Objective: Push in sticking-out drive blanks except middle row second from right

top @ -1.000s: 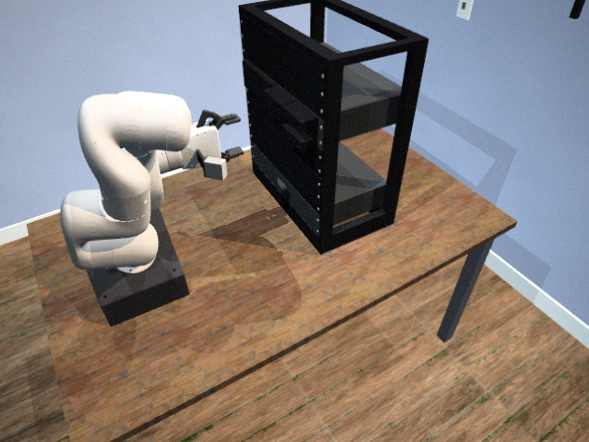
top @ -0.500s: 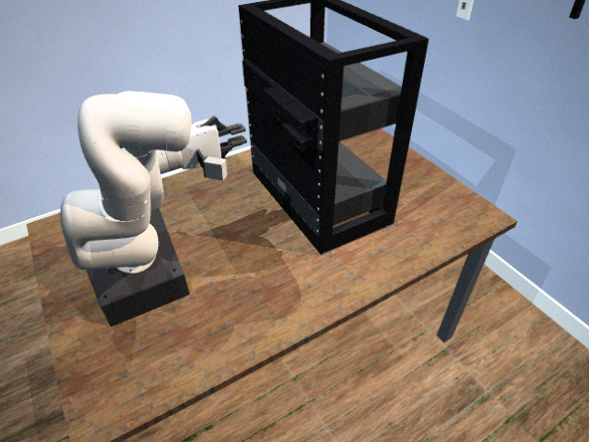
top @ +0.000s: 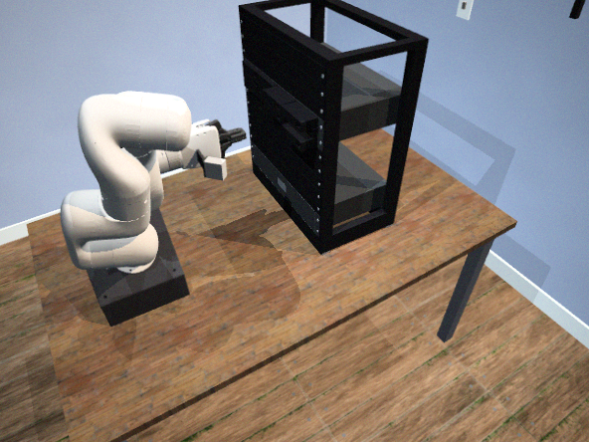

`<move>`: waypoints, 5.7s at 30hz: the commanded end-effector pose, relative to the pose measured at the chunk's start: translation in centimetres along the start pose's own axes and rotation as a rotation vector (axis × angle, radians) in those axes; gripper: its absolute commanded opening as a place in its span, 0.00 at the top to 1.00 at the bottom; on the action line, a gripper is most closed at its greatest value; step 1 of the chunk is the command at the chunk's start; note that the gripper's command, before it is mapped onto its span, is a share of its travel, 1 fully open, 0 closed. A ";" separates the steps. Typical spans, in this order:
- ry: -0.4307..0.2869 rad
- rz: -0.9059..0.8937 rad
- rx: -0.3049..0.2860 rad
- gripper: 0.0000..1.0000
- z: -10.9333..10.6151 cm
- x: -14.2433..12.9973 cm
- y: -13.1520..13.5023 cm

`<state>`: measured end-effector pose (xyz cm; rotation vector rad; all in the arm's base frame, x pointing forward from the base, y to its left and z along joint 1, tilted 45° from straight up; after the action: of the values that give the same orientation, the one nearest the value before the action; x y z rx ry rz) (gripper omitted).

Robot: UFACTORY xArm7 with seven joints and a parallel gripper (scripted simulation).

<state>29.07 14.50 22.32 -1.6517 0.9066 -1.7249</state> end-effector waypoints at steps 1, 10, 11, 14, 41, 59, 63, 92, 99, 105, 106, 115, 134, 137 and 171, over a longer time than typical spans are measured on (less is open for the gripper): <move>0.000 0.002 0.002 1.00 0.0 0.0 -0.1; 0.000 0.002 0.002 1.00 0.0 0.0 -0.1; 0.000 0.002 0.002 1.00 0.0 0.0 -0.1; 0.000 0.002 0.002 1.00 0.1 -0.1 -0.1; 0.000 0.002 0.002 1.00 5.7 -8.9 0.1; 0.000 0.002 0.002 1.00 7.6 -10.2 0.1; 0.000 0.002 0.002 1.00 9.9 -10.2 0.1; 0.000 0.002 0.002 1.00 12.9 -10.2 0.0; 0.000 0.002 0.002 1.00 12.9 -10.2 0.0; 0.000 0.002 0.002 1.00 13.0 -10.2 0.0; 0.000 0.002 0.002 1.00 13.2 -10.2 0.0; 0.000 0.002 0.002 1.00 13.9 -10.2 0.0; 0.000 0.002 0.002 1.00 14.9 -10.2 0.0; 0.000 0.002 0.002 1.00 14.9 -10.2 0.0; 0.000 0.002 0.002 1.00 15.5 -10.2 0.0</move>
<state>45.18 21.25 16.15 -1.6532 0.9073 -1.7252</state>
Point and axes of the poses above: the point where the finger pads meet when closed, its own z axis out along the fingers, its own y axis across the jaws, x = y × z, the point moved 4 cm from there along -z, back along the fingers, and after that the axes turned 8 degrees about z, right-handed, at the moved point
